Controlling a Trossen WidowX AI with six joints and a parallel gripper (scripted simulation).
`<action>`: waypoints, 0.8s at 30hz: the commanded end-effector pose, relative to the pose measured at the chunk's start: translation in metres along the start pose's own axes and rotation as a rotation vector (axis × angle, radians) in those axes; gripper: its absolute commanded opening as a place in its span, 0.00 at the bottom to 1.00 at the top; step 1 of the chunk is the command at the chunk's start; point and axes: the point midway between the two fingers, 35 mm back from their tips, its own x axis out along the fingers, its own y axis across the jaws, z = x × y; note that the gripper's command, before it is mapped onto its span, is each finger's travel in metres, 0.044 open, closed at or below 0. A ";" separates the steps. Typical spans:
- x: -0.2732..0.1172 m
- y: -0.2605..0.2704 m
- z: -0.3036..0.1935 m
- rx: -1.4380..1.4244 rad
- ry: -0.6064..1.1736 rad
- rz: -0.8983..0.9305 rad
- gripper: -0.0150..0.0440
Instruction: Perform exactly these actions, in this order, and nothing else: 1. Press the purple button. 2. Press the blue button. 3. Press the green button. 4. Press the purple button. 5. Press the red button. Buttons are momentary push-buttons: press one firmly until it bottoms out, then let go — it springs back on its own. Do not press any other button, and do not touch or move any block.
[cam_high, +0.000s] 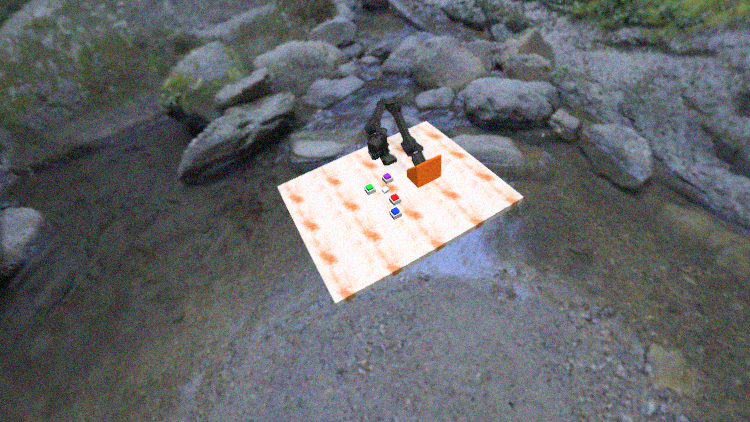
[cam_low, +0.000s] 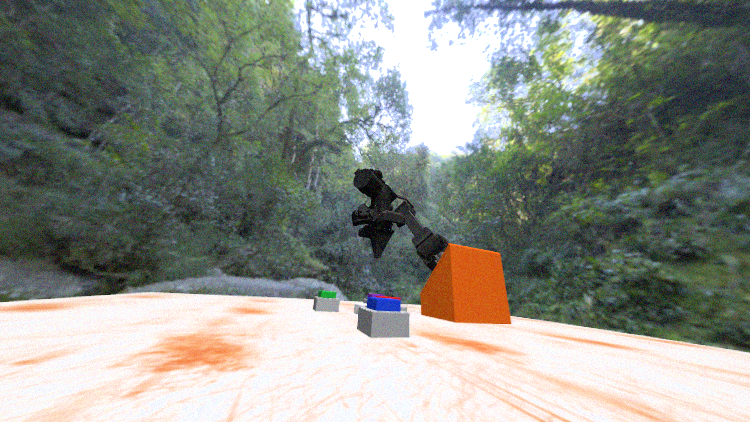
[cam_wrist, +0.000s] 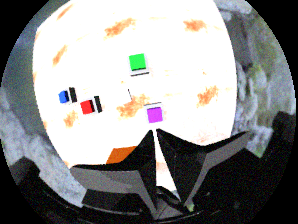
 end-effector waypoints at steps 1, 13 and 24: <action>-0.006 0.035 0.019 -0.003 0.000 0.007 0.29; 0.000 0.157 0.042 0.001 -0.001 0.005 0.29; 0.062 0.157 0.042 0.002 -0.002 0.004 0.29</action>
